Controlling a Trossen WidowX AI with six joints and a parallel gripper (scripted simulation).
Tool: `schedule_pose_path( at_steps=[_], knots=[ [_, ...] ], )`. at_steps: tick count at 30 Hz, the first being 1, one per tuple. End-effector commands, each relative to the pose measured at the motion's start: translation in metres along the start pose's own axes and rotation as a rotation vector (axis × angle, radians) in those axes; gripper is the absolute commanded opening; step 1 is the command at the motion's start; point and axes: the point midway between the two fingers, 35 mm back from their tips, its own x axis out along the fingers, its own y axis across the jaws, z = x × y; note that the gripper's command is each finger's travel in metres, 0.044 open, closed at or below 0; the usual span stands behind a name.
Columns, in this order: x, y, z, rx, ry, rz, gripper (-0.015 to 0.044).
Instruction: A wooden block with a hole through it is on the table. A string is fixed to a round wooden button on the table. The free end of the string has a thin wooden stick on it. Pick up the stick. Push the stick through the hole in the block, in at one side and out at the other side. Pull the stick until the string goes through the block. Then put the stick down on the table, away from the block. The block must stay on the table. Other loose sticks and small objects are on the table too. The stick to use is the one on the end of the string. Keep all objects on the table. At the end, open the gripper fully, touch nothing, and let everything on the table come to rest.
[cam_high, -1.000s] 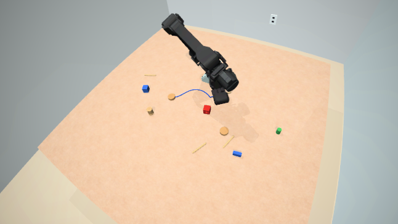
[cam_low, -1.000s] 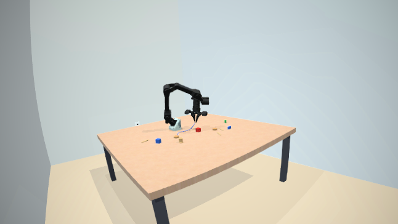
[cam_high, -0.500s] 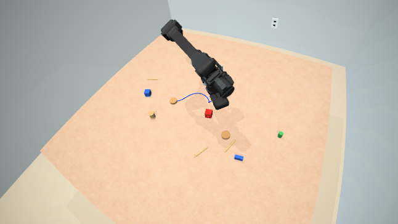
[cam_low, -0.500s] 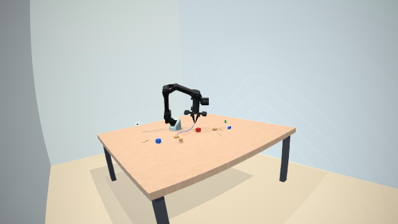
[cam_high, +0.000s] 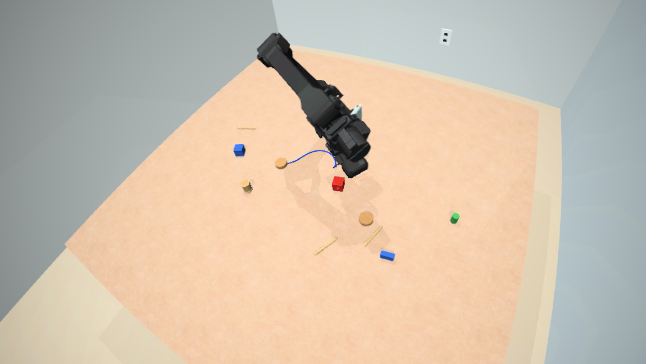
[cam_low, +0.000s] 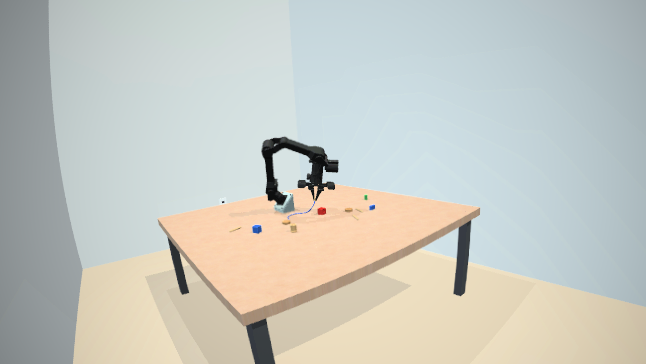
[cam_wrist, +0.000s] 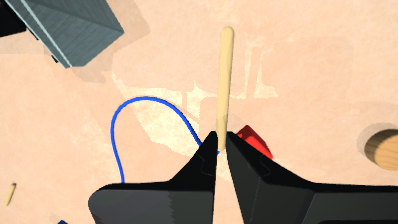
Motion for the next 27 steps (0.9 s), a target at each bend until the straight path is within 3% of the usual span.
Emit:
schedule_pose_path(
  at_steps=[1,27],
  knots=[
    [-0.004,0.001,-0.007,-0.036,0.003,-0.008,0.0],
    [-0.002,0.019,-0.036,-0.313,-0.033,0.021,0.0]
  ],
)
